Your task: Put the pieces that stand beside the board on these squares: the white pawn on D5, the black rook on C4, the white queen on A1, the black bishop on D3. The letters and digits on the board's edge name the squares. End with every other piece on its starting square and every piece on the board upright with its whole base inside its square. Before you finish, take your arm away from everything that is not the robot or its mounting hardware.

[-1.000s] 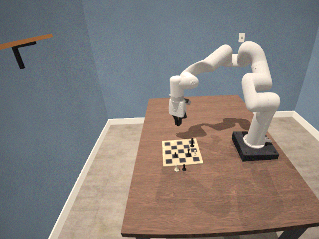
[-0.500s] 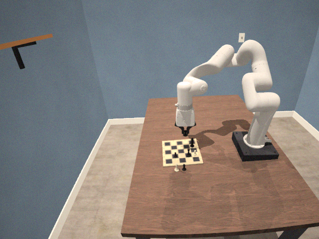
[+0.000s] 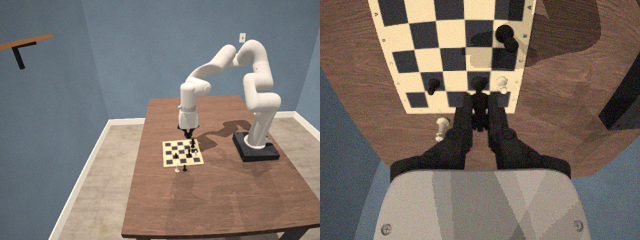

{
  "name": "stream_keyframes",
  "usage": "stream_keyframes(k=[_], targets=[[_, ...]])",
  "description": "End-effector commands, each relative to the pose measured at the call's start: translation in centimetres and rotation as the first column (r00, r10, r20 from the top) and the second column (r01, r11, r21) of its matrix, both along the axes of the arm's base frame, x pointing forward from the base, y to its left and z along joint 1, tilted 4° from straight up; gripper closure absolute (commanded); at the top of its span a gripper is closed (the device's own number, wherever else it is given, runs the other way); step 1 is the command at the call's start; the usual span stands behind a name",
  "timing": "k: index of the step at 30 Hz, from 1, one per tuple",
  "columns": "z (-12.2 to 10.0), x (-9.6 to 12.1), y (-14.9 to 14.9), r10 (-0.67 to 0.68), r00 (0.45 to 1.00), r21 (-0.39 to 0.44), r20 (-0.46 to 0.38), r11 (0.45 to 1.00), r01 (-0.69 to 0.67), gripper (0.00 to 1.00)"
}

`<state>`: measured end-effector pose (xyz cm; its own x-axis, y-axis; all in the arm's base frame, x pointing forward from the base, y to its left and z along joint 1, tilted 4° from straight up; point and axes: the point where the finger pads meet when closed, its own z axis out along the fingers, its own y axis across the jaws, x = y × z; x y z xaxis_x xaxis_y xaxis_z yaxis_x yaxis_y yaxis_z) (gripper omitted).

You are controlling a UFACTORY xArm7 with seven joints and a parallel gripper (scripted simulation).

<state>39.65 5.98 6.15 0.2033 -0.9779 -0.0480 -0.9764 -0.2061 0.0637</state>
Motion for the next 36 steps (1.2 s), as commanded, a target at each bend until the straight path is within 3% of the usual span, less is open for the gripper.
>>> stream_keyframes(k=[1,25,36], targets=[[0.0,0.1,0.1,0.001,1.000,0.000,0.003,1.000,-0.001,1.00],[-8.4,-0.5,0.4,0.001,1.000,0.000,0.003,1.000,-0.001,1.00],[-9.4,-0.5,0.4,0.001,1.000,0.000,0.003,1.000,-0.001,1.00]])
